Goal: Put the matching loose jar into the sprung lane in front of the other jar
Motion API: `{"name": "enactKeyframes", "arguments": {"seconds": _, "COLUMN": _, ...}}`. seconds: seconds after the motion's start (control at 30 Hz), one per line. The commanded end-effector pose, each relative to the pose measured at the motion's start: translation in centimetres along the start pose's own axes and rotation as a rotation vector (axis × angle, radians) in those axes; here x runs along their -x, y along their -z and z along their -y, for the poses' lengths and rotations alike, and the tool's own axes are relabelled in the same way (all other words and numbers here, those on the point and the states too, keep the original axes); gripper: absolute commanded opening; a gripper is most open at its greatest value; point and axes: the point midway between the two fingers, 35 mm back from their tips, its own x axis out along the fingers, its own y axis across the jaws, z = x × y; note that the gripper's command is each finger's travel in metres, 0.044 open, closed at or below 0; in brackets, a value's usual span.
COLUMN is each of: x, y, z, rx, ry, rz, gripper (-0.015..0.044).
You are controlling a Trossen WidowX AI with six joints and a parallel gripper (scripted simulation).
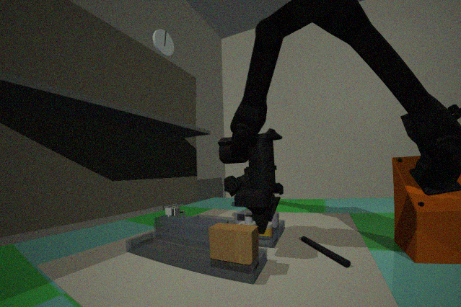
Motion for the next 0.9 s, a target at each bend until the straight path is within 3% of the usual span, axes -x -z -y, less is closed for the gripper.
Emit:
{"name": "enactKeyframes", "arguments": {"seconds": 0.0, "x": -0.04, "y": -0.10, "z": -0.18, "rx": 0.006, "ry": -0.007, "rz": 0.007, "gripper": 0.0000}}
{"name": "enactKeyframes", "arguments": {"seconds": 0.87, "x": -0.05, "y": 0.34, "z": -0.17, "rx": 0.006, "ry": -0.007, "rz": 0.007, "gripper": 0.0000}}
